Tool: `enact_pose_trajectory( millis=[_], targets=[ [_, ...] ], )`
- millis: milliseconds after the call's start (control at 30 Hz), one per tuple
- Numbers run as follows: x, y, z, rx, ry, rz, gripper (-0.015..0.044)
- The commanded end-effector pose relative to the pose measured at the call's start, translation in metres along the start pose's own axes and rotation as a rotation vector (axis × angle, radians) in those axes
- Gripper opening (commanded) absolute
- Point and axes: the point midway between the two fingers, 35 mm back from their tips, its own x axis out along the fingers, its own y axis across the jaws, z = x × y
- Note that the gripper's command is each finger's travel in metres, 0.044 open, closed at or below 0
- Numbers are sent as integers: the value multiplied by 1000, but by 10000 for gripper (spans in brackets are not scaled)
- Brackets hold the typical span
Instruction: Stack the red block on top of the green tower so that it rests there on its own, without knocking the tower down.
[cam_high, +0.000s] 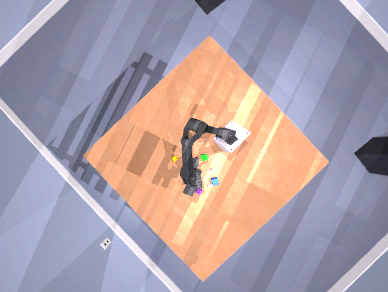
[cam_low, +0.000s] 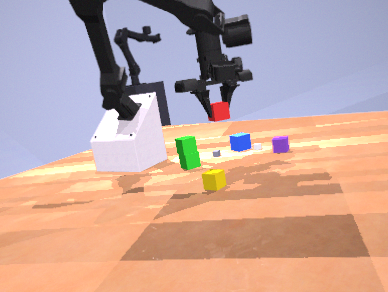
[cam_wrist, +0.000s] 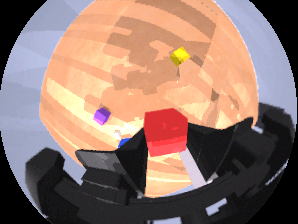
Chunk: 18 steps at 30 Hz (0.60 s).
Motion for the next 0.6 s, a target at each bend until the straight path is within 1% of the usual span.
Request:
enact_pose_trajectory(
  millis=[0,567],
  targets=[
    [-2,-11,-11,9,1,4,0],
    [1,-58,-63,8,2,2,0]
  ],
)
